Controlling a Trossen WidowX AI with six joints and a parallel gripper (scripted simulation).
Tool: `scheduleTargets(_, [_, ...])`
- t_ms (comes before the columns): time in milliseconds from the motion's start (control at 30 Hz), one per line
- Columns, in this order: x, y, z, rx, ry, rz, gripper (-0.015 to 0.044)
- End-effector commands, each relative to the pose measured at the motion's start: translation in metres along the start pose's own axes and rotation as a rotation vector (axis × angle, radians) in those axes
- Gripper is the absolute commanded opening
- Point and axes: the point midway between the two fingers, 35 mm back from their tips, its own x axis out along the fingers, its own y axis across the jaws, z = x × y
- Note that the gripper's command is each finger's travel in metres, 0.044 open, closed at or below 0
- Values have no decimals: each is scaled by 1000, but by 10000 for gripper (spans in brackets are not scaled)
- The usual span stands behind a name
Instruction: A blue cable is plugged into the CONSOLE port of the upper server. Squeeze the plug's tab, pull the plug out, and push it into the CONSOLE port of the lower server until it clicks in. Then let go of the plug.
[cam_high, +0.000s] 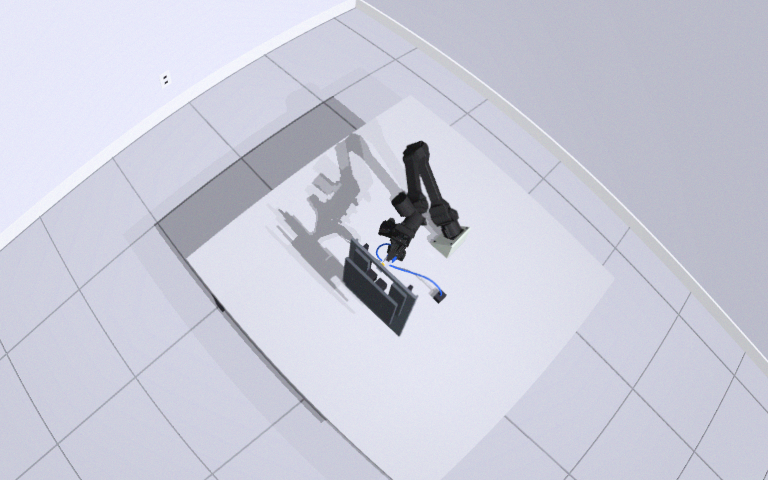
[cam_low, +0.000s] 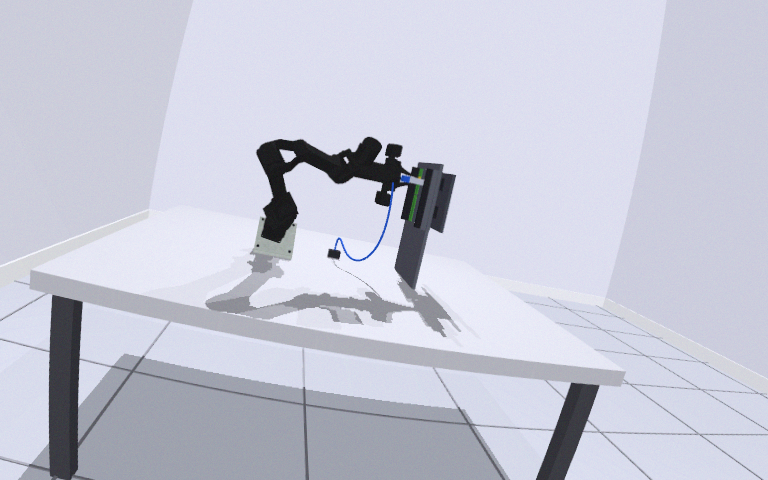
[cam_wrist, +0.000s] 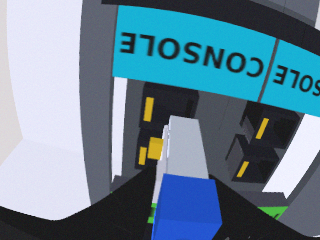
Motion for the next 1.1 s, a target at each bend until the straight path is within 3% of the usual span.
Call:
scheduleTargets(0, [-3, 0, -1, 5, 1, 2, 0])
scheduleTargets(1067, [-21, 0, -5, 5, 2, 1, 0])
